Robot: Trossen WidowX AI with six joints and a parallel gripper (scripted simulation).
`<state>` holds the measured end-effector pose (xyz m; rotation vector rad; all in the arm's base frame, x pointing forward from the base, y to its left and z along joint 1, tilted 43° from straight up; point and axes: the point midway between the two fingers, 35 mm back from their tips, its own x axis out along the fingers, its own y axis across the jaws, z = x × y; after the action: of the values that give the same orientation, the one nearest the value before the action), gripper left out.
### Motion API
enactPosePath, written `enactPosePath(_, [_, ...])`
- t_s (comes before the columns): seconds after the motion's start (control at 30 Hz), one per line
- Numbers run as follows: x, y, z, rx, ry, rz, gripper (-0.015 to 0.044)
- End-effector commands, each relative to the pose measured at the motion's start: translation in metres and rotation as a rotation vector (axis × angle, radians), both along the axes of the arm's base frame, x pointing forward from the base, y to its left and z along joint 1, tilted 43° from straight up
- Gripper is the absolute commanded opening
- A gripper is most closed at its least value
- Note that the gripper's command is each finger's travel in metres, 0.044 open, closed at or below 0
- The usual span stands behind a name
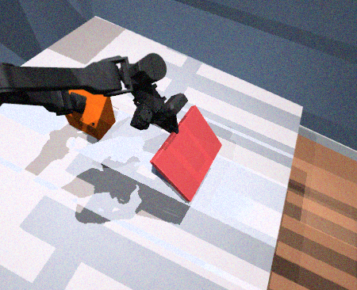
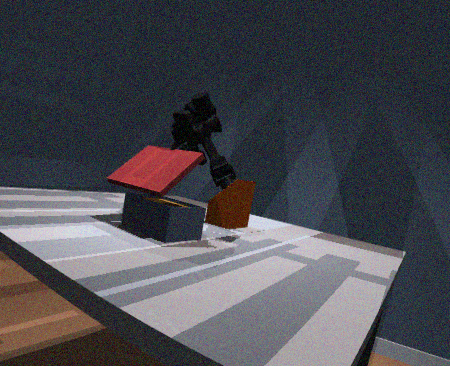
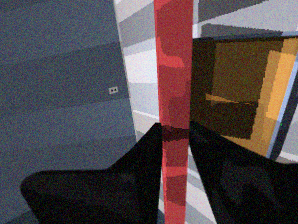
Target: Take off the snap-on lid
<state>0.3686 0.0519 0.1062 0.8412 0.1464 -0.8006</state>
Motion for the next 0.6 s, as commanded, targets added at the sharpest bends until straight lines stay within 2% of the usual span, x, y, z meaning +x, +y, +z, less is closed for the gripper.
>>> enactPosePath(0.0, [-0.003,-0.005,0.008,0.004,-0.005,0.006,0.0000])
enactPosePath(0.57, [-0.013,-0.029,0.030,0.002,-0.004,0.006,0.0000])
